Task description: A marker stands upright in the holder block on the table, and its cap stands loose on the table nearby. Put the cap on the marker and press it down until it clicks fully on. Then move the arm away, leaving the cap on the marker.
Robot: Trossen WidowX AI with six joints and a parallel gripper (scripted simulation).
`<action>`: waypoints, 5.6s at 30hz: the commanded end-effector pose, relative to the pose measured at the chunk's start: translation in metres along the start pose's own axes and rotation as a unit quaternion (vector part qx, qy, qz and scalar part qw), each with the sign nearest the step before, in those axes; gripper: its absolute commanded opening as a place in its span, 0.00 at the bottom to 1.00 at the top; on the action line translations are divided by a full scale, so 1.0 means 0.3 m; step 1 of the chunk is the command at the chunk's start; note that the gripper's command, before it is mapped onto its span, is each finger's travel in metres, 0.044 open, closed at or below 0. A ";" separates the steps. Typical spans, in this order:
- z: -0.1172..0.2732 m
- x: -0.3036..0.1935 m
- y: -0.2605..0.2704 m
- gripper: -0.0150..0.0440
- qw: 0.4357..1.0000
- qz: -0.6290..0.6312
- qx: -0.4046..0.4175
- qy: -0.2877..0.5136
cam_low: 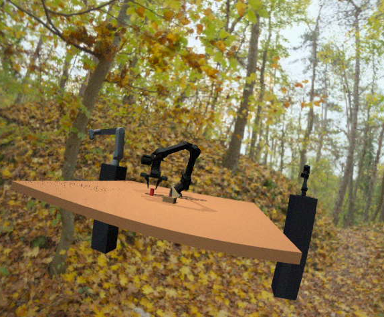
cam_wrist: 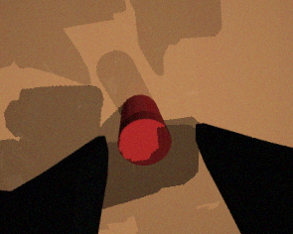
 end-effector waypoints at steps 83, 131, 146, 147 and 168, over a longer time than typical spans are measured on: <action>0.217 0.375 0.202 0.25 1.000 -0.004 -0.001 0.001; 0.111 0.530 0.362 0.25 1.000 -0.002 0.007 -0.002; 0.064 0.529 0.366 0.25 1.000 -0.002 0.008 -0.003; 0.064 0.529 0.365 0.25 1.000 -0.002 0.008 -0.003; 0.066 0.529 0.365 0.79 1.000 0.000 0.007 -0.002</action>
Point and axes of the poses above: the point midway between the two fingers, 35 mm back from their tips, its own z axis back along the fingers, its own y axis across the jaws, x = y × z, the point moved 4 cm from there along z, back along the fingers, and after that the axes turned 1 degree about z, right-handed, at the moved point
